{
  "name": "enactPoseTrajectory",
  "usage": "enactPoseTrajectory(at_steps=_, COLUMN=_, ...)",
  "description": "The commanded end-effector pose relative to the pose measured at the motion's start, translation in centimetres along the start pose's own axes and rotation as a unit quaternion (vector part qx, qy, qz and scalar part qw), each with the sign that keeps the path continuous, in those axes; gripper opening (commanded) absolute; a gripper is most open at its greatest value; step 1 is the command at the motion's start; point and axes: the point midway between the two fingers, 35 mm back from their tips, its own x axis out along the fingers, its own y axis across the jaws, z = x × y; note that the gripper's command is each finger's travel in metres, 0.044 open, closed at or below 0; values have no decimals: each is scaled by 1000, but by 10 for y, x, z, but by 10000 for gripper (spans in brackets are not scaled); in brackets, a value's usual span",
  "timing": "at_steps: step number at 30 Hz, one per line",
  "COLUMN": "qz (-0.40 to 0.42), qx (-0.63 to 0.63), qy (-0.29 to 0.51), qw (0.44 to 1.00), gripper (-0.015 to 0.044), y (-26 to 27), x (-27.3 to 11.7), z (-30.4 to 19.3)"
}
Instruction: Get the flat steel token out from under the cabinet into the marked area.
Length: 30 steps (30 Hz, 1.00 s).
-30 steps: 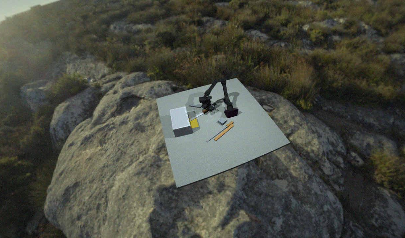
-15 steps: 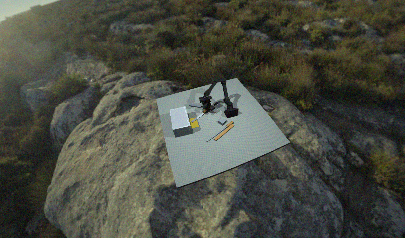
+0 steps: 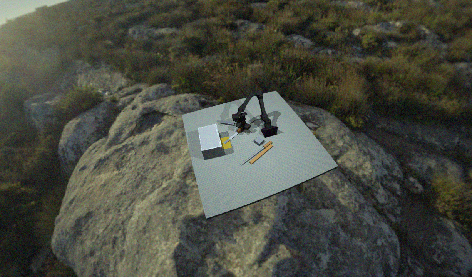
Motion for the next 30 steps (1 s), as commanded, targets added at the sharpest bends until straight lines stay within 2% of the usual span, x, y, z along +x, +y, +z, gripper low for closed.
enactPoseTrajectory(at_steps=1, qz=0, qx=-4, qy=-1, qw=1000, gripper=0, y=6, x=-1, z=5)
enactPoseTrajectory(at_steps=30, qz=1, qx=-7, qy=-2, qw=1000, gripper=0, y=36, x=-1, z=28)
